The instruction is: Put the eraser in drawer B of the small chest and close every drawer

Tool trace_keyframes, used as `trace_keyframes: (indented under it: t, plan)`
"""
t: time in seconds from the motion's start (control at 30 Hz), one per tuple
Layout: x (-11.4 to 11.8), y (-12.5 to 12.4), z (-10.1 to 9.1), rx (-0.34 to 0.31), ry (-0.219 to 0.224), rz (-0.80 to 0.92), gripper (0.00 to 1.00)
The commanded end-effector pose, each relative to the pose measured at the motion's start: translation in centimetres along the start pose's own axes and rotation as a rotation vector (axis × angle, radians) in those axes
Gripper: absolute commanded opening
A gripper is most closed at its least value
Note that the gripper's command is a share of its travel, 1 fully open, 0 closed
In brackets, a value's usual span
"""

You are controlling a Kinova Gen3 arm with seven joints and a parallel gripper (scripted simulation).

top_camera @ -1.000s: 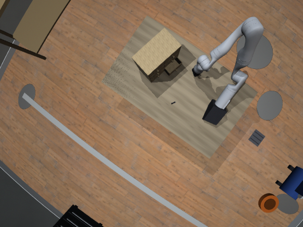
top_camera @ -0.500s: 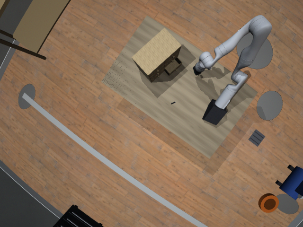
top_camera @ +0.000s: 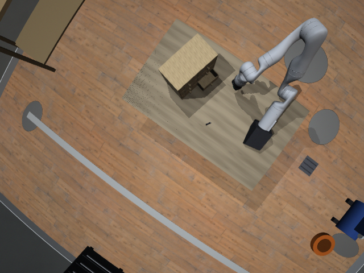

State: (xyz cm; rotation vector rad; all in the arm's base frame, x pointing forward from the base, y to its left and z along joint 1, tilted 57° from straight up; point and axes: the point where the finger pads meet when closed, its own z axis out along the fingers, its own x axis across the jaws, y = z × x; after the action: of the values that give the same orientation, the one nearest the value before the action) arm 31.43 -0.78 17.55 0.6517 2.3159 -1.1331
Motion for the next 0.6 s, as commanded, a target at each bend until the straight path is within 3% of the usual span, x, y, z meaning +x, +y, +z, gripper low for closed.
trace_keyframes:
  t: [0.0, 0.57]
  plan:
    - [0.1, 0.06, -0.27, -0.002, 0.001, -0.01, 0.45]
    - [0.13, 0.36, -0.27, -0.002, 0.001, -0.048, 0.45]
